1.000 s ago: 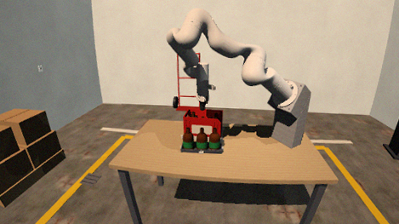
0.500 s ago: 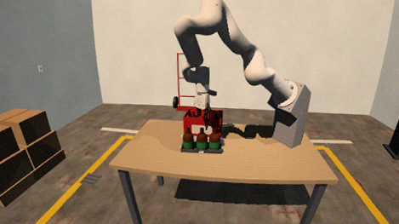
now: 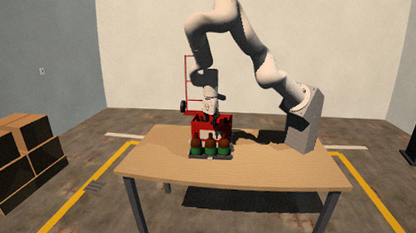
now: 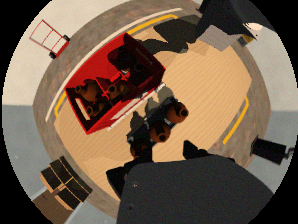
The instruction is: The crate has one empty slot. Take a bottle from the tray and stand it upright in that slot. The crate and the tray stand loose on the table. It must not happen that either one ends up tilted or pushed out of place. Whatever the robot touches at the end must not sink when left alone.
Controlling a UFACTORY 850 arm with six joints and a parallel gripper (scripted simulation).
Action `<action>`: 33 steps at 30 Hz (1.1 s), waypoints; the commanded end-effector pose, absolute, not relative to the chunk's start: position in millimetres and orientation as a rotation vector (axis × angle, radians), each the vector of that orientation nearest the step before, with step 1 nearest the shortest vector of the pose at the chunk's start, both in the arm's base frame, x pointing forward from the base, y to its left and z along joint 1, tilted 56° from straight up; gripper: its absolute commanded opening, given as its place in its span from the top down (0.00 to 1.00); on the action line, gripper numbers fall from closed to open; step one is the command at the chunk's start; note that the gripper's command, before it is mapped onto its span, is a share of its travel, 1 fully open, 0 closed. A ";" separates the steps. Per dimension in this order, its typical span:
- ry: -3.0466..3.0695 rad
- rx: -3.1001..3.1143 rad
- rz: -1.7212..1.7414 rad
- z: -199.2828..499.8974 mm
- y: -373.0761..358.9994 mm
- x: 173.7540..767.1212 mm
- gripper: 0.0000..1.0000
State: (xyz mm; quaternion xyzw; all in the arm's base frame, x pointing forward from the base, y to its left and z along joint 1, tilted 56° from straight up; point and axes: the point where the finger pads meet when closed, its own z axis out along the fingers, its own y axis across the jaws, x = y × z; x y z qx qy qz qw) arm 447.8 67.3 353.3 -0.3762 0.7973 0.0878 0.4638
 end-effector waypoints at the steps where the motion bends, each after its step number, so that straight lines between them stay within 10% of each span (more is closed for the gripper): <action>1: 1.959 -0.924 0.215 353.9 67.4 447.9 0.35; 33: 1.961 -0.927 0.215 348.2 72.6 455.0 0.35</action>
